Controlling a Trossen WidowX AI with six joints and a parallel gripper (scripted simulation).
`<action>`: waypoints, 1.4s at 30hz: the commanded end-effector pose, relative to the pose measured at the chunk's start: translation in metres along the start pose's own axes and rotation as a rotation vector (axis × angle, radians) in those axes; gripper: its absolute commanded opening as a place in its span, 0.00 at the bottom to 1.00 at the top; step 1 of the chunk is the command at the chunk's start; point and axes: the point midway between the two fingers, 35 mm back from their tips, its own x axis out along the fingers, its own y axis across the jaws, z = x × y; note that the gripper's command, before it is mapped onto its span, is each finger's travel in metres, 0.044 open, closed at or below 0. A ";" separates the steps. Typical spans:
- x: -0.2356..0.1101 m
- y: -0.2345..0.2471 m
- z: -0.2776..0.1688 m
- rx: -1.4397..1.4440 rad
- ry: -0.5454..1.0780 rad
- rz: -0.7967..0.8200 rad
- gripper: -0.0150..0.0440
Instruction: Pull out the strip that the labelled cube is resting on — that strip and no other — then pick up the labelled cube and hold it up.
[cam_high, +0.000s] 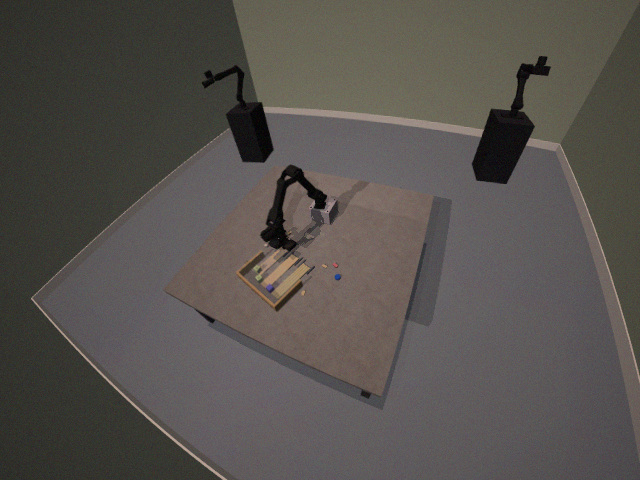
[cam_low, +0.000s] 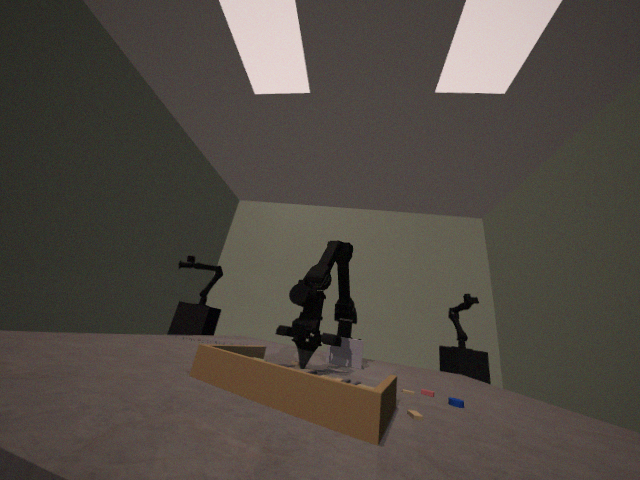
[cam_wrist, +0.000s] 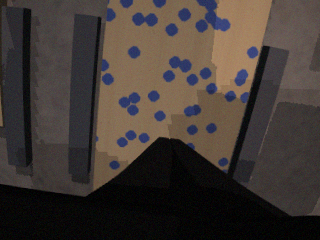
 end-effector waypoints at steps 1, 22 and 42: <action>0.003 0.000 -0.014 0.000 0.023 0.004 0.25; 0.004 0.000 -0.045 0.000 0.025 0.004 0.25; 0.004 0.000 -0.073 0.000 0.028 0.004 0.25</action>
